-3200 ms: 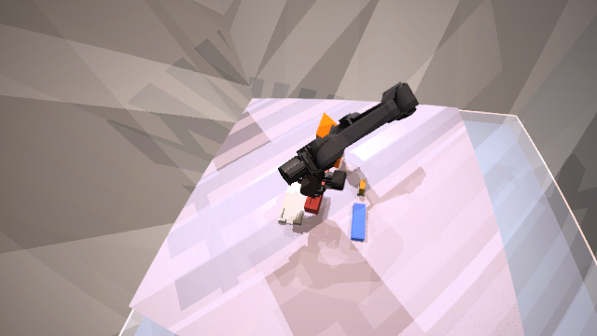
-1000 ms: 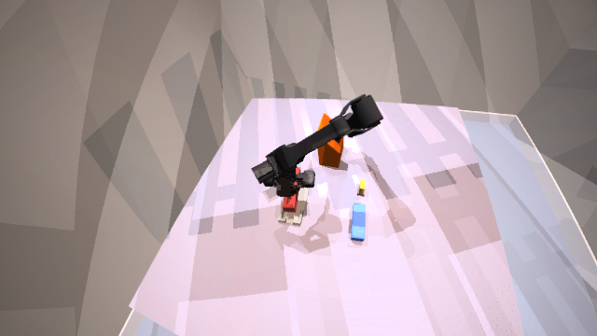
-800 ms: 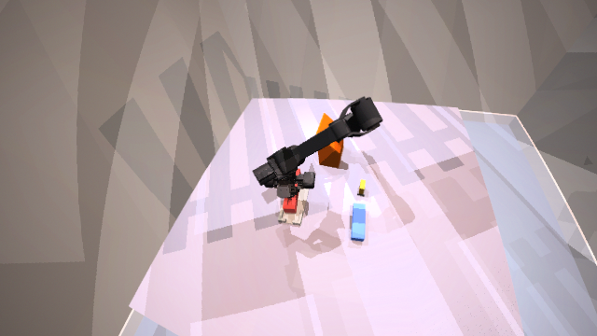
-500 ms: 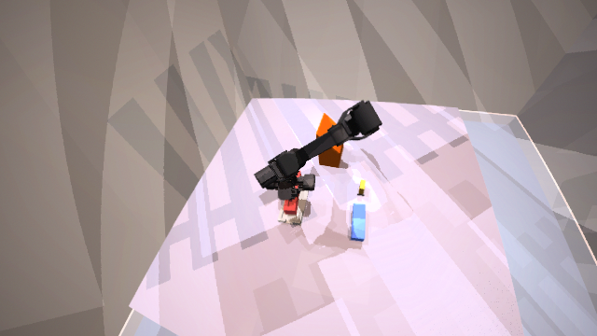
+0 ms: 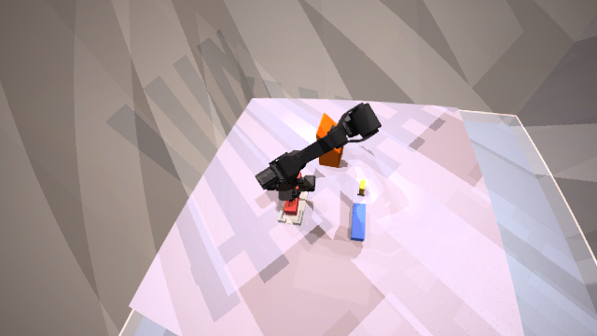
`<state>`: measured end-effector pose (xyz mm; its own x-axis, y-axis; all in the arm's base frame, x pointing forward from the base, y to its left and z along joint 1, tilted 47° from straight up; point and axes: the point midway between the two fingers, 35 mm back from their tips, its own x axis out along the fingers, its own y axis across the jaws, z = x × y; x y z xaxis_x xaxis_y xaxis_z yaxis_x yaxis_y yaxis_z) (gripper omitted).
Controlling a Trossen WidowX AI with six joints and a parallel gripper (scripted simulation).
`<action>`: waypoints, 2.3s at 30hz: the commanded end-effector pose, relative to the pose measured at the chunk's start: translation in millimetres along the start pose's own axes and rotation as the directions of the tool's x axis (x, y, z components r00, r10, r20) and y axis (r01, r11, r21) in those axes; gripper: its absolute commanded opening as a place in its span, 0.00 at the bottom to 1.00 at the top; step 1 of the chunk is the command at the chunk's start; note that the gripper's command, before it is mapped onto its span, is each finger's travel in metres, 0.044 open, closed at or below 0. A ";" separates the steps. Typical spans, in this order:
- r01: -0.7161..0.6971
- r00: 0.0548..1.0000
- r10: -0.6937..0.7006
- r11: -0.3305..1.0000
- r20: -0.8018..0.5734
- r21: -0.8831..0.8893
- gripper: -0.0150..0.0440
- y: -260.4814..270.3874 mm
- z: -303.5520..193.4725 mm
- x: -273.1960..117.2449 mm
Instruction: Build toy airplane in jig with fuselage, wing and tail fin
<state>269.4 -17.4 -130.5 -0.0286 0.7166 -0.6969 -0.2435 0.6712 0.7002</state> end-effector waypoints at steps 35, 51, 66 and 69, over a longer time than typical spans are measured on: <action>0.001 1.000 -0.001 1.000 0.005 0.005 1.00 -1.3 -0.7 -107.6; 0.016 1.000 -0.017 0.996 0.002 0.091 1.00 11.3 20.5 -104.2; 0.003 1.000 -0.004 0.996 0.011 0.087 1.00 230.6 111.5 -88.8; -0.011 1.000 0.011 0.996 0.009 0.085 1.00 253.3 111.1 -86.7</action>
<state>326.7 88.3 102.1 -0.0190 0.7094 -0.7045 -0.1694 0.6922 0.7016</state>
